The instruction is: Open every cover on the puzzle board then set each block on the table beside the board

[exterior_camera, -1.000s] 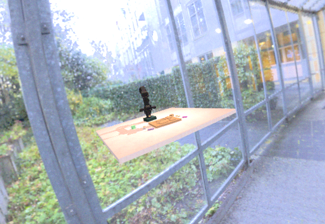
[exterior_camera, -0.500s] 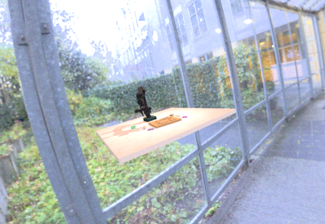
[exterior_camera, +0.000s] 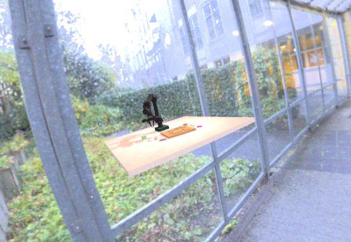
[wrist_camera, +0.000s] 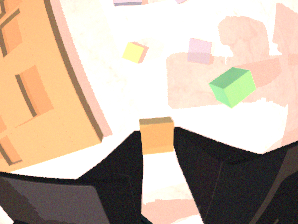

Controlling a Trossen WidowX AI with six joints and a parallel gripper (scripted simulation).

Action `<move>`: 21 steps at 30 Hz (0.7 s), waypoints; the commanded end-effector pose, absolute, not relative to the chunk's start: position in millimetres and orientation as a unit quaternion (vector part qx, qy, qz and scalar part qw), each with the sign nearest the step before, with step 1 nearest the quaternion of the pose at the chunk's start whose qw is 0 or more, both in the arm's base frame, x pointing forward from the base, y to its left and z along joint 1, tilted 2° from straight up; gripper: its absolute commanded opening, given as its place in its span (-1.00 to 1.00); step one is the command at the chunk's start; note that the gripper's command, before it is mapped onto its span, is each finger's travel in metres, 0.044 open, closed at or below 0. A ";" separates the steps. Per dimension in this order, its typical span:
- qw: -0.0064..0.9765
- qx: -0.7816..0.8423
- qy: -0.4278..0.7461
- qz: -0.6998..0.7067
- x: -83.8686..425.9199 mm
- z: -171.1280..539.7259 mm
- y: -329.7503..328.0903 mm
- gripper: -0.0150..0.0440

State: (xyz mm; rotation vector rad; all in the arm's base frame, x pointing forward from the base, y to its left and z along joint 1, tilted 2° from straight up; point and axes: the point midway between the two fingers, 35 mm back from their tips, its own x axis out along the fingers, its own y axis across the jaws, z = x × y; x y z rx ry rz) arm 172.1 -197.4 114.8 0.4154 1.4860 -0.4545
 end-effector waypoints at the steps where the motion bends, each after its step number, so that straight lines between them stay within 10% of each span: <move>1: 0.698 0.184 0.661 -0.202 165.2 115.5 -198.1 -0.22; 21: 0.698 0.184 0.661 -0.203 169.8 84.0 -203.2 -0.22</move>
